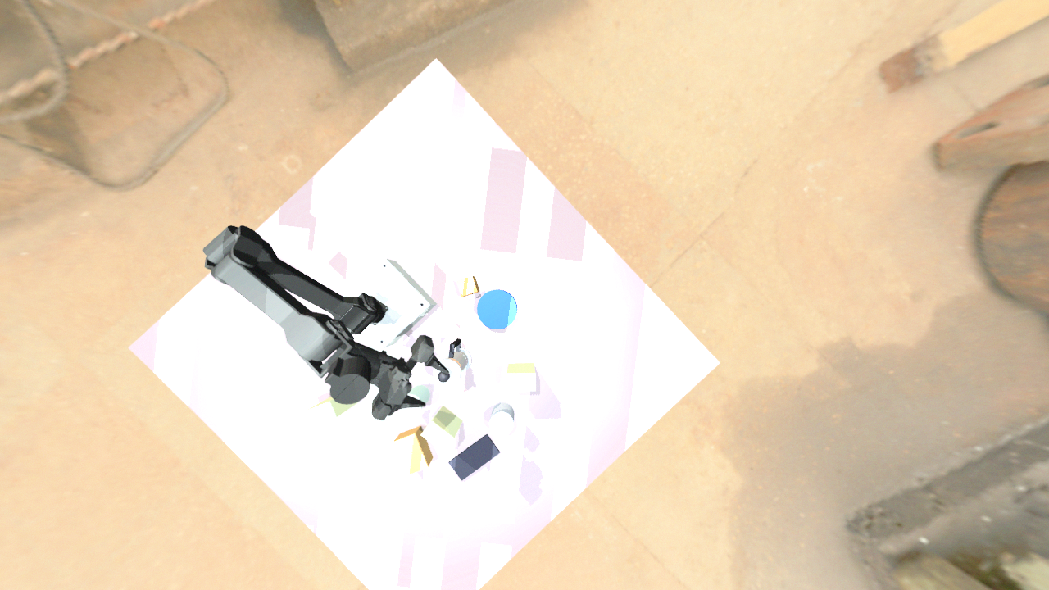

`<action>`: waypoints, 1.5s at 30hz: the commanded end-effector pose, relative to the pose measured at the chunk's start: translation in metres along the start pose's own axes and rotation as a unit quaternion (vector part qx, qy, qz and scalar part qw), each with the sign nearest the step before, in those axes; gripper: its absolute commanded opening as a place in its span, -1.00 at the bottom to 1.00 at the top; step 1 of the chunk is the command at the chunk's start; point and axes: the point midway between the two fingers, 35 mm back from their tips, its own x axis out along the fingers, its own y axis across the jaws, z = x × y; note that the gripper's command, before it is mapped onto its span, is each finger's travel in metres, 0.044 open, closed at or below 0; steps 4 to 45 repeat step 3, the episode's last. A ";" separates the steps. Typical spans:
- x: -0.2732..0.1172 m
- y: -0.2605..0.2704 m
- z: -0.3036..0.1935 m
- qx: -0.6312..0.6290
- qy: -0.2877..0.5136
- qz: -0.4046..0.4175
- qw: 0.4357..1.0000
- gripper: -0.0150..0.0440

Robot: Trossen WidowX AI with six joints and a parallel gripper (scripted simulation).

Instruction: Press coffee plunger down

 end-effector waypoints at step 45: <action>-0.003 0.001 0.002 -0.002 -0.003 0.002 1.000 1.00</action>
